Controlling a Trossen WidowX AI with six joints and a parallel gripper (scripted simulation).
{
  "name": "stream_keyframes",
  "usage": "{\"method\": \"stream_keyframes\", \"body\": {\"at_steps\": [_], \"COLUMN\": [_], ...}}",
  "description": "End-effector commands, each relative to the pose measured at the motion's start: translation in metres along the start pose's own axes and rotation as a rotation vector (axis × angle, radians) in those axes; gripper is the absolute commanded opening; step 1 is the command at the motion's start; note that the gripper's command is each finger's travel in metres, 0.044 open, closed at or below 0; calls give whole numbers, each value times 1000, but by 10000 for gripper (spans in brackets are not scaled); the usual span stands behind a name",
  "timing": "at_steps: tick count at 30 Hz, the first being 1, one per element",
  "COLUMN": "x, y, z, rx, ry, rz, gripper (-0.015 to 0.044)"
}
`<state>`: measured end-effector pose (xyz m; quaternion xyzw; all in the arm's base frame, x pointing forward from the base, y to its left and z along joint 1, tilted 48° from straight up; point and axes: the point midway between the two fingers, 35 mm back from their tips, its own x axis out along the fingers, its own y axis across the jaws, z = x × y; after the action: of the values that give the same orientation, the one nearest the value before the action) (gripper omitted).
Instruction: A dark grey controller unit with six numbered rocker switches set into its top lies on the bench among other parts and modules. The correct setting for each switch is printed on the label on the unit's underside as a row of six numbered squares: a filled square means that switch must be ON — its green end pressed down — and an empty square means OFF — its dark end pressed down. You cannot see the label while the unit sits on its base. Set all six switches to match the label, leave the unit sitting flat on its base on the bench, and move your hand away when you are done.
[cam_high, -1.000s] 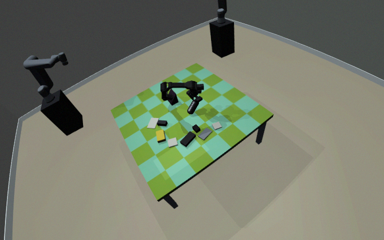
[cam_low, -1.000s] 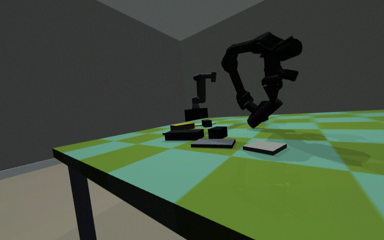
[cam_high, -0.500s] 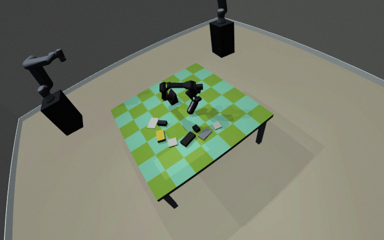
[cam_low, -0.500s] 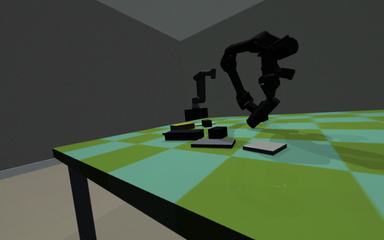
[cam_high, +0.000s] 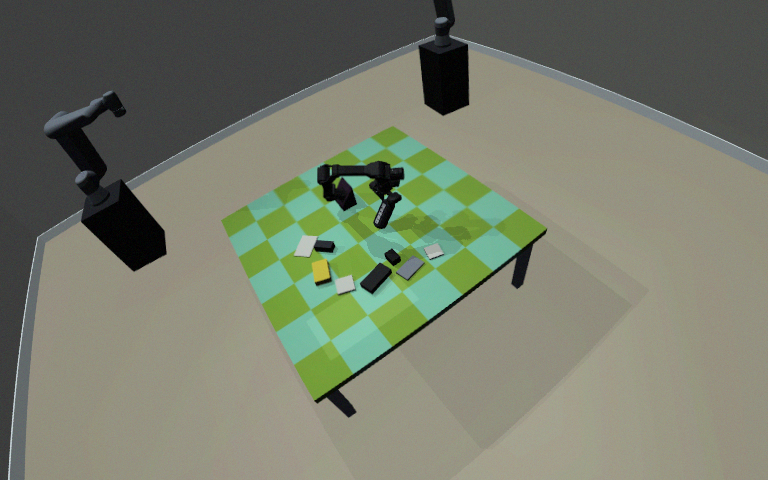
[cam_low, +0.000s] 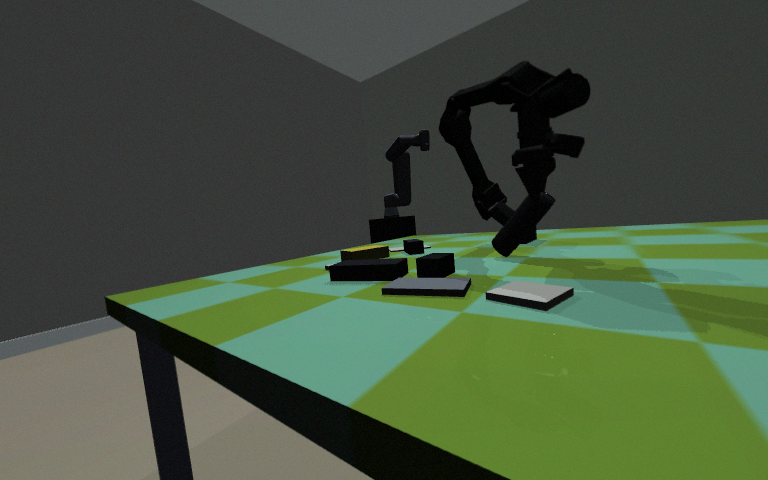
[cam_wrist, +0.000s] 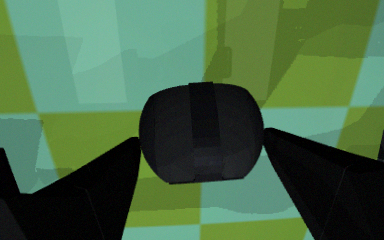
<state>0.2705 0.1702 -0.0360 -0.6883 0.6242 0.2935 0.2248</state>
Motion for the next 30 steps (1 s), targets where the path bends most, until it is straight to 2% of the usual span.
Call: {"method": "stream_keyframes", "body": {"at_steps": [1, 30], "x": [-3, -11], "y": [0, 0], "z": [-6, -28], "rx": [-3, -3], "ry": [4, 5], "rz": [-4, -4], "gripper": [336, 336]}}
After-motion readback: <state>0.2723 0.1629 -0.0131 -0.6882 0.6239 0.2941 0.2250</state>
